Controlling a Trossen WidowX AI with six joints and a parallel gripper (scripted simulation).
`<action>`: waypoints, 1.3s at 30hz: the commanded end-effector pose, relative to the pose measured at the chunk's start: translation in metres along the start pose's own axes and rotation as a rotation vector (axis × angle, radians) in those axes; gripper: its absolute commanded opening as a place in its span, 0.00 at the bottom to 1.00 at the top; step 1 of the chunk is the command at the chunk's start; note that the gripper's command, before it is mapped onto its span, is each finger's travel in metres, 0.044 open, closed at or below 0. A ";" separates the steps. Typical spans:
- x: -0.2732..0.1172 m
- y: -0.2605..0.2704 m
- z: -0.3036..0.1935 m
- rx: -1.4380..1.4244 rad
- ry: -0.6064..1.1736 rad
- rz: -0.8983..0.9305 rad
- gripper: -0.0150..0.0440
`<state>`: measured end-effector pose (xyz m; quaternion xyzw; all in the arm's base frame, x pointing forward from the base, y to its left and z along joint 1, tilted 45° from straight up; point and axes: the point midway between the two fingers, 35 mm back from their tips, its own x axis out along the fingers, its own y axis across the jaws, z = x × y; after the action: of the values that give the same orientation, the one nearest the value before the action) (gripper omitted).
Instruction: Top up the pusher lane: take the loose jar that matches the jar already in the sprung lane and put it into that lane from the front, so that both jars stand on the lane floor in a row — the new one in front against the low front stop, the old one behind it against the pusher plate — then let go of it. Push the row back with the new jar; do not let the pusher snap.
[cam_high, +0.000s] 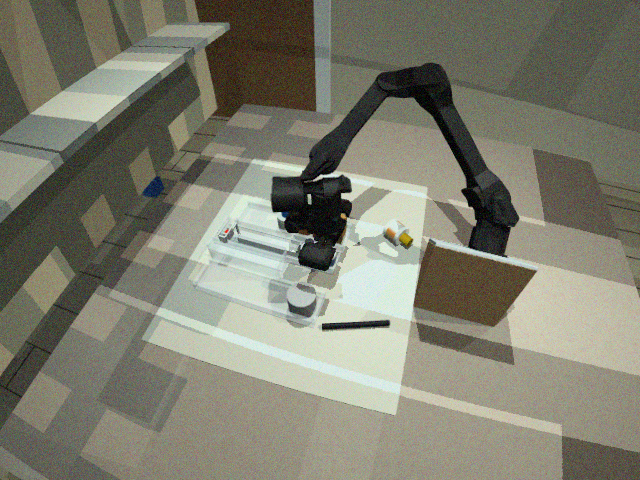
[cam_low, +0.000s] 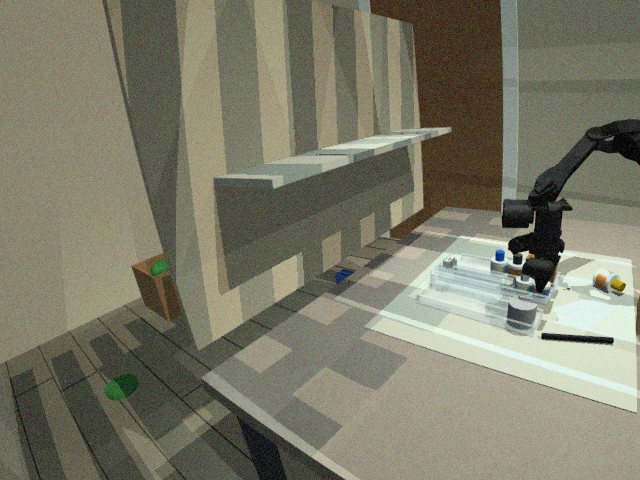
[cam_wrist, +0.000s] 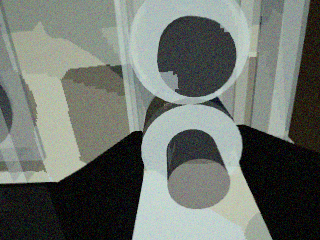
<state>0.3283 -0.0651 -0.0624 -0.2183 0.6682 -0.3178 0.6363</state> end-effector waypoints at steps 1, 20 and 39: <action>0.000 -0.001 0.002 0.010 -0.011 -0.007 0.25; 0.000 0.000 -0.002 0.010 -0.011 -0.007 0.34; -0.004 0.000 -0.002 0.010 -0.011 -0.006 0.76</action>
<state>0.3263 -0.0641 -0.0623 -0.2202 0.6636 -0.3210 0.6388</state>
